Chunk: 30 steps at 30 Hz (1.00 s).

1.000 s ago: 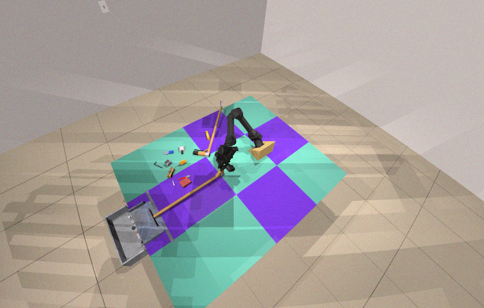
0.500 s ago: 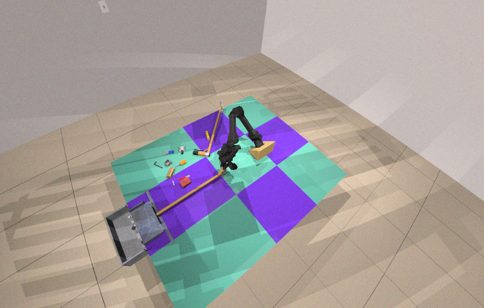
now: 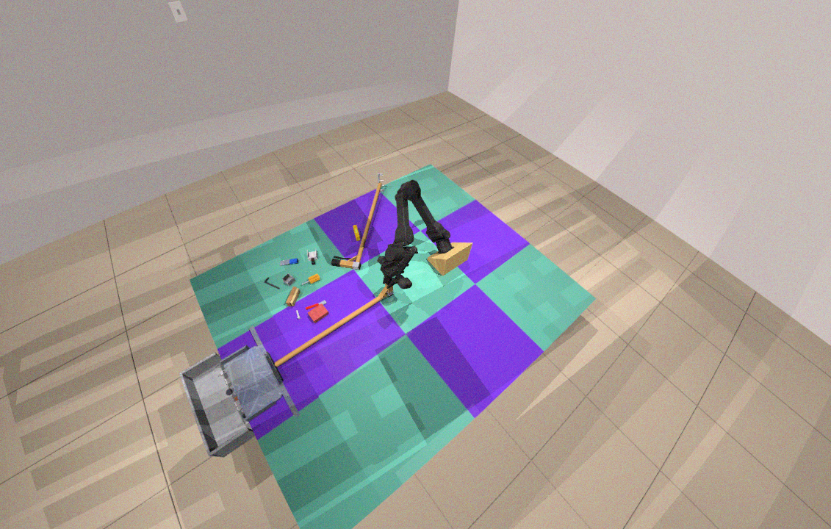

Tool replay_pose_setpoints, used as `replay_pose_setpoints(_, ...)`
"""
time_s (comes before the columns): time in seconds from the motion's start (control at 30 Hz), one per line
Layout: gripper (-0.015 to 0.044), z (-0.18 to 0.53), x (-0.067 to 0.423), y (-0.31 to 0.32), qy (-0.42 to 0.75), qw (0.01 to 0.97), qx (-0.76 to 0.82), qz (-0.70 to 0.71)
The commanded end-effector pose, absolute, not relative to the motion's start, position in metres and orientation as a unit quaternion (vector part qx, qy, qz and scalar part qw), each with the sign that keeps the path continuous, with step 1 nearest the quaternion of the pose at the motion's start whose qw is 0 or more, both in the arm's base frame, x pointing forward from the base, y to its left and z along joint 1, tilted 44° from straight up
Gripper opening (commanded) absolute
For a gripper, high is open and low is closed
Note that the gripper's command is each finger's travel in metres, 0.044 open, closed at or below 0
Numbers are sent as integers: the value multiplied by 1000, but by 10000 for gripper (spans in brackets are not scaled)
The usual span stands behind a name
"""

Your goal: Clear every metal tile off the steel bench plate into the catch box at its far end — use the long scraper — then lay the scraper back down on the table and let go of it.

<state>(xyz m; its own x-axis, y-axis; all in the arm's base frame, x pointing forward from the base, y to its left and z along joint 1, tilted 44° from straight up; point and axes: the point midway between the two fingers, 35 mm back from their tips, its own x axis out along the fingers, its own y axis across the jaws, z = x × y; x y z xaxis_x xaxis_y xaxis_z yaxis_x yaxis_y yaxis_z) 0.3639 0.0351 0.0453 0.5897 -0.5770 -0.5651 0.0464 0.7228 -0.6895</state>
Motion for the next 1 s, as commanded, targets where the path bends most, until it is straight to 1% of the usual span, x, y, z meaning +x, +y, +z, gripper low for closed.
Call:
replay_pose_setpoints(0.0,0,49,359,37,405,836,-319,-188)
replay_pose_setpoints(0.47,0,46,336,33,404,836,-320,-188)
replay_pose_setpoints(0.97,0,44,337,31,409,833,-322,-187)
